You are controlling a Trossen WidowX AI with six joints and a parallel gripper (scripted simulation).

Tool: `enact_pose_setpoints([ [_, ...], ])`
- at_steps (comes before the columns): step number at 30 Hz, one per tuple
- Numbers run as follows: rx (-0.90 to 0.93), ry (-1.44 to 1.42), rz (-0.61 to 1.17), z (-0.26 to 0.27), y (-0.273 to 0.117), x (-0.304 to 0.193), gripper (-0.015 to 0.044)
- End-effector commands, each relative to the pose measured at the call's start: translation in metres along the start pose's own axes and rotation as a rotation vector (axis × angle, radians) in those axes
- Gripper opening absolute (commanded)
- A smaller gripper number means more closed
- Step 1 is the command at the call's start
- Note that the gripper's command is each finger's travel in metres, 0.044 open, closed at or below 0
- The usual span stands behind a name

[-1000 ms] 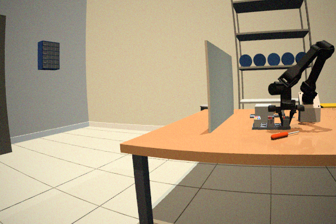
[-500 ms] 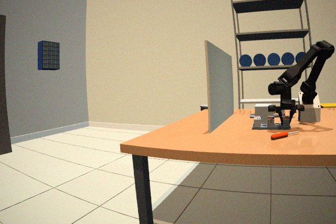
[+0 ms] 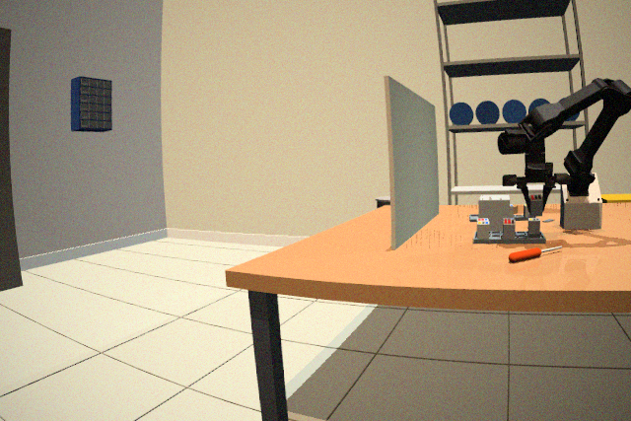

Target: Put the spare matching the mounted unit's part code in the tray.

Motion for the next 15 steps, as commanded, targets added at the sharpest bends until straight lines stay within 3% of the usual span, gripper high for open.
enact_pose_setpoints([
  [1, -0.006, -0.009, -0.010, 0.003, -0.015, 0.003, 0.0000],
  [7, -0.004, -0.001, -0.005, 0.002, -0.013, 0.001, 0.0000],
  [15, -0.003, -0.005, 0.003, -0.001, -0.045, 0.005, 0.0000],
])
Point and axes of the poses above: the point midway between the two fingers, 35 mm back from their tips, its own y axis out along the fingers, its own z axis across the jaws, x = y × z, the point moved 2 cm from there along -y, back along the fingers
